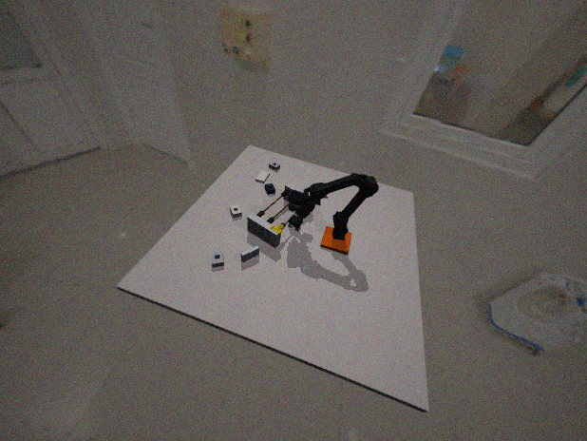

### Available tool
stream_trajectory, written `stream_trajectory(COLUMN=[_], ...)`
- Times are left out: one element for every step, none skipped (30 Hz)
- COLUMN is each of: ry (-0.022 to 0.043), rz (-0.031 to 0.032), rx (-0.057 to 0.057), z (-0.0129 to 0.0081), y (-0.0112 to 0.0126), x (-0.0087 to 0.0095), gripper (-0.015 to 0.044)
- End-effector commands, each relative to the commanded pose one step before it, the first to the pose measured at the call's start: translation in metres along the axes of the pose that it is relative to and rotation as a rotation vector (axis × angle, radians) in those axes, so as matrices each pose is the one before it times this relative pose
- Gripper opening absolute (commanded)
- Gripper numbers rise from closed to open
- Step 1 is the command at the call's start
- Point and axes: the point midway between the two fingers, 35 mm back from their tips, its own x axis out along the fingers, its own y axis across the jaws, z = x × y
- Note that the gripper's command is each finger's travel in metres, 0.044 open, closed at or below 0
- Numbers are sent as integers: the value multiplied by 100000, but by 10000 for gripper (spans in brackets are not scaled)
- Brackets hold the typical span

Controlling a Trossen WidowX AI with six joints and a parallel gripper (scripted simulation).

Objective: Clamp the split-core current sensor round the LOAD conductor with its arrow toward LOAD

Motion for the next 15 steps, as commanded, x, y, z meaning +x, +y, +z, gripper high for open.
stream_trajectory(ry=[-140, 0, 0, 0, 0, 0, 0, 0, 0, 0, 0, 0, 169, 368, 19], rz=[76, 0, 0, 0, 0, 0, 0, 0, 0, 0, 0, 0, 35, 77, 4], rx=[52, 0, 0, 0, 0, 0, 0, 0, 0, 0, 0, 0, -104, -226, 0], z=[29, 0, 0, 0, 0, 0, 0, 0, 0, 0, 0, 0, -1, -2, -74], y=[8, 0, 0, 0, 0, 0, 0, 0, 0, 0, 0, 0, 3, 6, 14], x=[-72, 0, 0, 0, 0, 0, 0, 0, 0, 0, 0, 0, -35, -76, -25], gripper=[154, 147, 140, 134, 127, 120, 114, 107, 100, 94, 87, 80, 54, 28, 2])
